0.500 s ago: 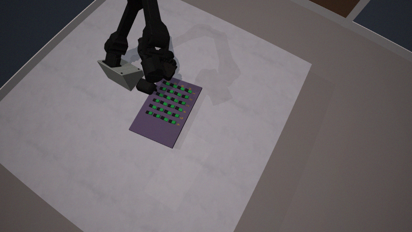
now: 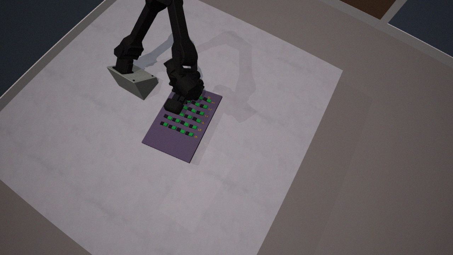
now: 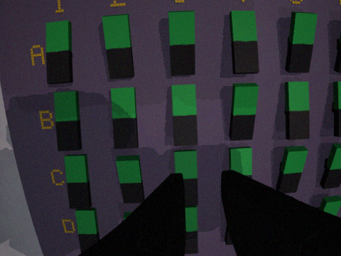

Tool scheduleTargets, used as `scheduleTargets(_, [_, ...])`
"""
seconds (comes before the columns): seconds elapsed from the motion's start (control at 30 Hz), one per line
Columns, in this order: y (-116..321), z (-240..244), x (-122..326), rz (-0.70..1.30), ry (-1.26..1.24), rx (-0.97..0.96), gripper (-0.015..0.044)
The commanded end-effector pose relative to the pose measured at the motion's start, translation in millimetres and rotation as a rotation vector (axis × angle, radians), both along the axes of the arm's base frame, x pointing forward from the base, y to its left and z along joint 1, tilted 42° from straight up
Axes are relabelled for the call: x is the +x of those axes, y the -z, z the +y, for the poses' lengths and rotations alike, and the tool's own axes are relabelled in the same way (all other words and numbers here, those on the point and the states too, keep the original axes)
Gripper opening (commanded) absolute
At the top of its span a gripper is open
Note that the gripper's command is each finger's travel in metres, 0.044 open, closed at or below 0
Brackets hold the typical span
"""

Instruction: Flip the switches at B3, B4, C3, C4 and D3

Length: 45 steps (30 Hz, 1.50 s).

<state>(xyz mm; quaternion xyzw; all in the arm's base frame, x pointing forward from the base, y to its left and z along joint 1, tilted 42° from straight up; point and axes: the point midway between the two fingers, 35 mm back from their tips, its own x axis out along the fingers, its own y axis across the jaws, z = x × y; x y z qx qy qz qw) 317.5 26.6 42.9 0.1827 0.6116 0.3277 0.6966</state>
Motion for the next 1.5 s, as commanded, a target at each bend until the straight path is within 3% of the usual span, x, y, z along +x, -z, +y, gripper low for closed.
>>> scheduleTargets(0.0, [11,12,0,-0.008,0.015,0.008,0.0])
scheduleTargets(0.73, [40,40,1,-0.018,0.023,0.014,0.0])
scheduleTargets(1.47, [41,41,1,-0.018,0.023,0.014,0.0])
